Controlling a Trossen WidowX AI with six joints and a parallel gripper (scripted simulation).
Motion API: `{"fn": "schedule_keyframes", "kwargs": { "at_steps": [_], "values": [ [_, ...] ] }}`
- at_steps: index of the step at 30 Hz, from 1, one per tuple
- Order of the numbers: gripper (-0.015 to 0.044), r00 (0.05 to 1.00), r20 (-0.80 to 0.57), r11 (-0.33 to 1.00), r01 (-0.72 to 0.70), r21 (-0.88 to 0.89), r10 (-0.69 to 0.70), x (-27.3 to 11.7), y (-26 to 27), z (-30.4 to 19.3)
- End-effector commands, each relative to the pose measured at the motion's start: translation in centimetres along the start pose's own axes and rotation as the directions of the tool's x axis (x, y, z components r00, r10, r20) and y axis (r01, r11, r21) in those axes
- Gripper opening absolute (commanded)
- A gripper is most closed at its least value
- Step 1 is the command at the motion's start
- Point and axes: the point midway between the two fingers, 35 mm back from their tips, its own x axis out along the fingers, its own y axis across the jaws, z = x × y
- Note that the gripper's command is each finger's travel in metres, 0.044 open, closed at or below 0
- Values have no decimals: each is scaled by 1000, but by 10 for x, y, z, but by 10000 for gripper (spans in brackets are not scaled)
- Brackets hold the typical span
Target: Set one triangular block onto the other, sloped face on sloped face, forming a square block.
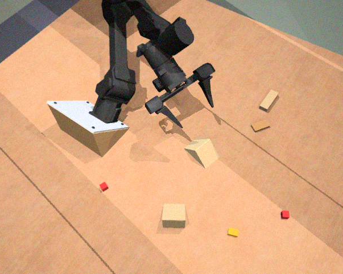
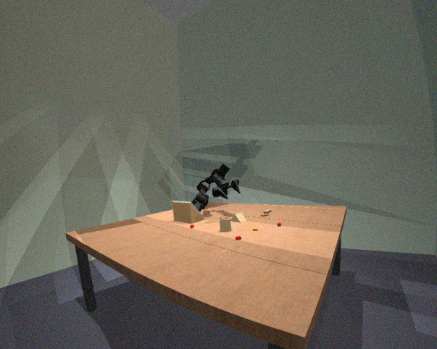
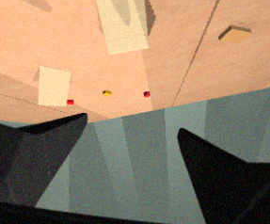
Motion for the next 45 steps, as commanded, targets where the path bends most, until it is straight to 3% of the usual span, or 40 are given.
{"fn": "schedule_keyframes", "kwargs": {
  "at_steps": [1,12,31,45],
  "values": [
    [440,987,154,952,6,-307,43,6,30,63],
    [440,986,160,948,6,-319,47,9,31,64],
    [440,987,158,948,11,-319,41,100,22,84],
    [440,987,157,948,13,-317,39,102,24,86]
  ]
}}
